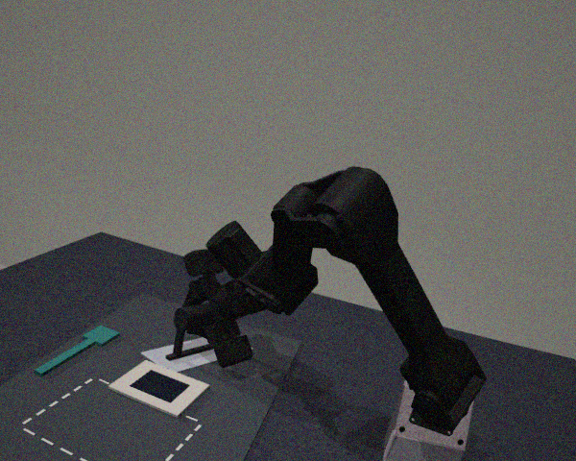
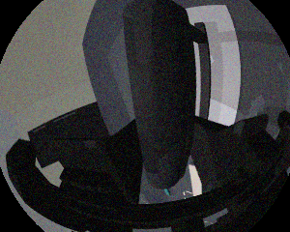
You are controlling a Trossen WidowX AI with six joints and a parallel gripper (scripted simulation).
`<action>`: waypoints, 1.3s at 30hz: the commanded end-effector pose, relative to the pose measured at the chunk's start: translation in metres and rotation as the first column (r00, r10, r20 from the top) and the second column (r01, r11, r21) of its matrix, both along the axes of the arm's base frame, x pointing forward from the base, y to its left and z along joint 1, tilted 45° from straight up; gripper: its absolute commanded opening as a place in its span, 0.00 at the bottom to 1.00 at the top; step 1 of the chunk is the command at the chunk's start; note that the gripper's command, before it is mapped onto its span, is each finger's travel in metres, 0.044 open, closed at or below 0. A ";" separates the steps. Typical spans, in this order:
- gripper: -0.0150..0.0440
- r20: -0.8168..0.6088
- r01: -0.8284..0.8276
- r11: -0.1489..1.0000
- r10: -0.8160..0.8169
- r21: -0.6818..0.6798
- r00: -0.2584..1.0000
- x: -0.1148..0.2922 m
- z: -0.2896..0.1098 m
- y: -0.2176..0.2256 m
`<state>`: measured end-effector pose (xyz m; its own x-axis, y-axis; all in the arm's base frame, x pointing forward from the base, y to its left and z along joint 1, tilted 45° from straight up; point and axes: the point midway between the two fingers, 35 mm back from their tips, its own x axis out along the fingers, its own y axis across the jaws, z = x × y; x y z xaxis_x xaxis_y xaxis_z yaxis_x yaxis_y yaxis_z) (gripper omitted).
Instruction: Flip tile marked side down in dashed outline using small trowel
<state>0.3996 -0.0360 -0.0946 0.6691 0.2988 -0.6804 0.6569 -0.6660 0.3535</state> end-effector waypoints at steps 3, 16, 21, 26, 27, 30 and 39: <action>0.42 -0.002 0.003 1.000 -0.003 0.000 1.000 0.001 -0.001 0.000; 0.27 -0.002 0.003 1.000 -0.003 0.000 1.000 0.001 -0.001 0.000; 0.25 -0.002 0.002 1.000 -0.002 -0.003 1.000 0.003 0.008 -0.010; 0.25 -0.001 0.001 1.000 -0.001 -0.005 1.000 0.005 0.028 -0.030; 0.25 -0.001 0.001 1.000 -0.001 -0.005 1.000 0.005 0.032 -0.034; 0.25 -0.001 0.001 1.000 -0.001 -0.003 1.000 0.005 0.042 -0.042; 0.25 -0.001 0.001 1.000 -0.001 -0.003 1.000 0.005 0.042 -0.043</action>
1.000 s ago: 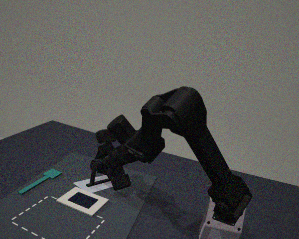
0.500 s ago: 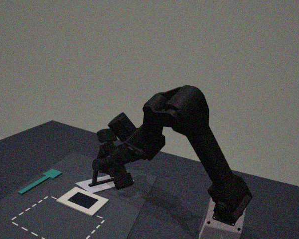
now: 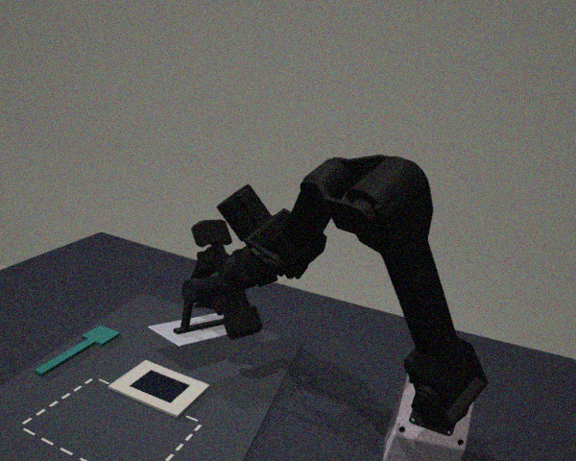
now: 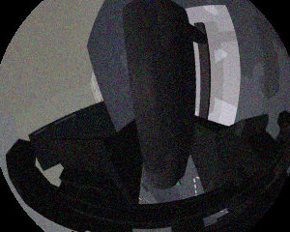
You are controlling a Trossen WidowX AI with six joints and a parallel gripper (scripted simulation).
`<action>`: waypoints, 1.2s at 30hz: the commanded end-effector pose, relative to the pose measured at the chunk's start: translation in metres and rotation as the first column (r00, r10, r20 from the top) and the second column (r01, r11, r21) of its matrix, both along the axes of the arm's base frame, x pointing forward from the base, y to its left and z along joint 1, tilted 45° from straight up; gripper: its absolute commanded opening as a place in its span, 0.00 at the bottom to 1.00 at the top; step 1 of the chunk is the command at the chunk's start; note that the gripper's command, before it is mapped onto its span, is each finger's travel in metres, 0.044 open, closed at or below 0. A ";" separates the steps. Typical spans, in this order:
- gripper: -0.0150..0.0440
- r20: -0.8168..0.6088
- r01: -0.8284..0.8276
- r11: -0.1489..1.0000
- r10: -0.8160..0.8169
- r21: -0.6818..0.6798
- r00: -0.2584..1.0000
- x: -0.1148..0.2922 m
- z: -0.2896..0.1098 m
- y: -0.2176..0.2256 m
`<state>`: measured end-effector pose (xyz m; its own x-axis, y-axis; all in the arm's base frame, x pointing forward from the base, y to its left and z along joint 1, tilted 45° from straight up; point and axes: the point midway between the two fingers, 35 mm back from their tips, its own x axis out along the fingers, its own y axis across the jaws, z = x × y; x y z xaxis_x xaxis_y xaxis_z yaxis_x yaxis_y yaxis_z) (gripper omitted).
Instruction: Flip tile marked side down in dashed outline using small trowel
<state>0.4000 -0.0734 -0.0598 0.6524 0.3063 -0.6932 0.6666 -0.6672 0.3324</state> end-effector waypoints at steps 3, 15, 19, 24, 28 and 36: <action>0.25 0.022 0.003 1.000 -0.003 -0.011 1.000 0.005 0.007 -0.006; 0.25 0.022 0.003 1.000 -0.003 -0.011 1.000 0.005 0.007 -0.006; 0.25 0.022 0.003 1.000 -0.003 -0.011 1.000 0.005 0.007 -0.006; 0.25 0.022 0.003 1.000 -0.003 -0.011 1.000 0.005 0.007 -0.006; 0.25 0.067 -0.054 0.998 0.056 -0.025 0.996 0.002 0.005 -0.004; 0.25 0.221 -0.226 0.969 0.243 -0.102 0.944 -0.007 0.001 0.002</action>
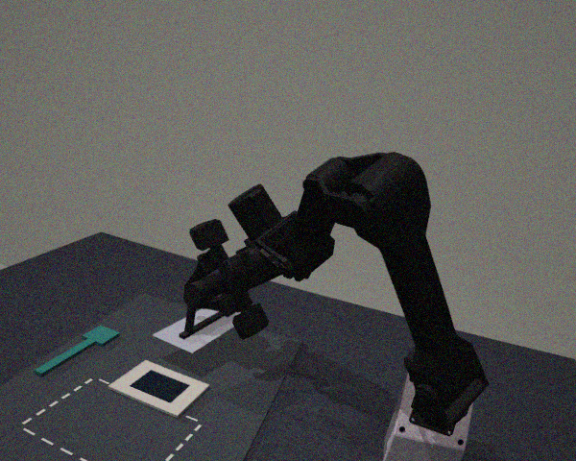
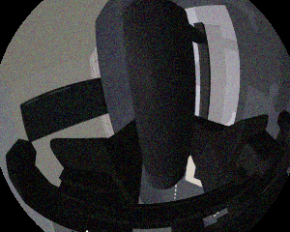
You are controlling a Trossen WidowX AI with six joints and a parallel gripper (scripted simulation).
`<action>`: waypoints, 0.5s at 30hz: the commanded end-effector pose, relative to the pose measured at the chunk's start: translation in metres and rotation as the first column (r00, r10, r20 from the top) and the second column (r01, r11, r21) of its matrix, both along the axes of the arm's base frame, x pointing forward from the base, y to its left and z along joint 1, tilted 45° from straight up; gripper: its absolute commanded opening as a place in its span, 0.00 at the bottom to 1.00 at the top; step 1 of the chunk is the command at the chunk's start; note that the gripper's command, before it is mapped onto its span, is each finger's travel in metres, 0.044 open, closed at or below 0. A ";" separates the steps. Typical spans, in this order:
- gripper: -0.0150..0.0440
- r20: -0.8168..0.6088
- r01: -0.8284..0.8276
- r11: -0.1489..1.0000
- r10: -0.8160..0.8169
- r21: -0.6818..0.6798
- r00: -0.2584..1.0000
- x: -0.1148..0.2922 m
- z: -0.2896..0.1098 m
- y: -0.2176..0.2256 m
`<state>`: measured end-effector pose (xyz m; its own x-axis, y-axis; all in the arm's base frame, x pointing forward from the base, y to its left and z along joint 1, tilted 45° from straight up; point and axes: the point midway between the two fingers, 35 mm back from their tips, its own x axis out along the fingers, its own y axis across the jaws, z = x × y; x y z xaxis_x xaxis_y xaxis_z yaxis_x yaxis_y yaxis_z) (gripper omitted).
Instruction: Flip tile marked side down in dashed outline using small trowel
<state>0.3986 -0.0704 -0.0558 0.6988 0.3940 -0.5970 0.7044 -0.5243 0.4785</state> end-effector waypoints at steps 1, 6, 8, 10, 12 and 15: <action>0.25 0.084 -0.077 0.996 0.080 -0.033 0.993 -0.007 -0.003 0.000; 0.25 0.097 -0.090 0.995 0.094 -0.039 0.991 -0.008 -0.003 0.000; 0.25 0.097 -0.090 0.995 0.094 -0.039 0.991 -0.008 -0.003 0.000; 0.25 0.097 -0.090 0.995 0.094 -0.039 0.991 -0.008 -0.004 0.001; 0.25 0.097 -0.091 0.995 0.094 -0.039 0.991 -0.008 -0.006 0.003; 0.25 0.097 -0.091 0.995 0.094 -0.039 0.991 -0.008 -0.010 0.006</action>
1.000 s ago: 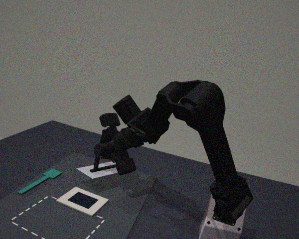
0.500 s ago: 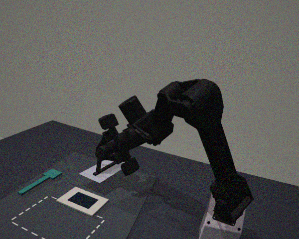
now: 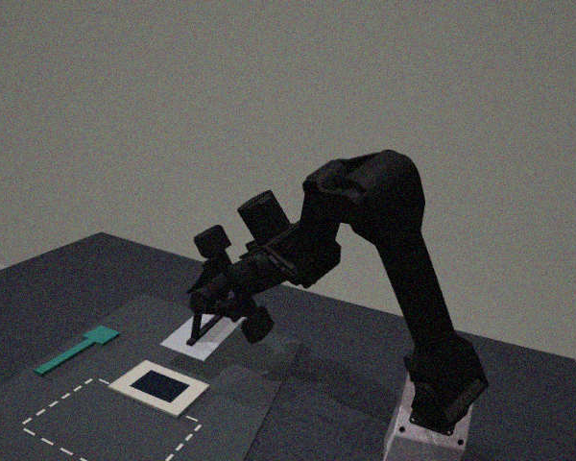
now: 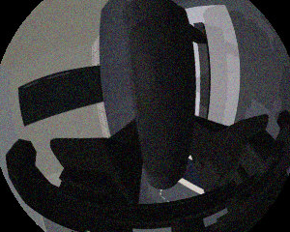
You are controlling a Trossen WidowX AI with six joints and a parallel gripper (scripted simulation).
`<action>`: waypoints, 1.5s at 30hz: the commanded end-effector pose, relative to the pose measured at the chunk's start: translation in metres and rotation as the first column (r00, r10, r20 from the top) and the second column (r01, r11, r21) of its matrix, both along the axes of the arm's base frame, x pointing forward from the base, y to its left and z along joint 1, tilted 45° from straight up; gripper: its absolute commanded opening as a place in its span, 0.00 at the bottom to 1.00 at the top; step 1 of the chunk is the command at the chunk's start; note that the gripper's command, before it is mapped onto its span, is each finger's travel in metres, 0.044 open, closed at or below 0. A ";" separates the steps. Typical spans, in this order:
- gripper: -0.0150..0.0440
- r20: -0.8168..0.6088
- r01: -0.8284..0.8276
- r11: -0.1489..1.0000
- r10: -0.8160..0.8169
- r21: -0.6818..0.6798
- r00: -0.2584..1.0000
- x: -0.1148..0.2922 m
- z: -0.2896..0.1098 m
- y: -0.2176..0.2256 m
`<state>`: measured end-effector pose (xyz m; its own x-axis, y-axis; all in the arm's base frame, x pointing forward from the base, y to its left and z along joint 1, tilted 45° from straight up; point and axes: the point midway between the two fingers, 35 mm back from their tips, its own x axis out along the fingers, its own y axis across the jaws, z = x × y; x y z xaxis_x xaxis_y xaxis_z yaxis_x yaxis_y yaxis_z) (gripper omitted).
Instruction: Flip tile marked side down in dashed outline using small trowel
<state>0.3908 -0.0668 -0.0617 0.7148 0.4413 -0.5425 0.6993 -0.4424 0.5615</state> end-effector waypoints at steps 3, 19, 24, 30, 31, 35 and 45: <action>0.25 0.003 0.000 1.000 0.000 -0.002 1.000 -0.001 -0.008 0.006; 0.25 0.003 0.000 1.000 0.000 0.000 1.000 -0.005 -0.025 0.024; 0.25 0.003 0.000 1.000 0.000 0.000 1.000 -0.005 -0.024 0.026; 0.25 0.002 0.000 1.000 0.000 0.000 1.000 -0.005 -0.017 0.033; 0.25 0.002 0.000 1.000 0.000 0.000 1.000 -0.004 -0.016 0.035; 0.25 0.001 0.000 1.000 0.000 0.000 1.000 -0.004 -0.011 0.039; 0.25 0.001 0.000 1.000 0.000 0.001 1.000 -0.004 0.000 0.051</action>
<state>0.3853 -0.0220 -0.0705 0.7117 0.4353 -0.5514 0.7025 -0.4470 0.5538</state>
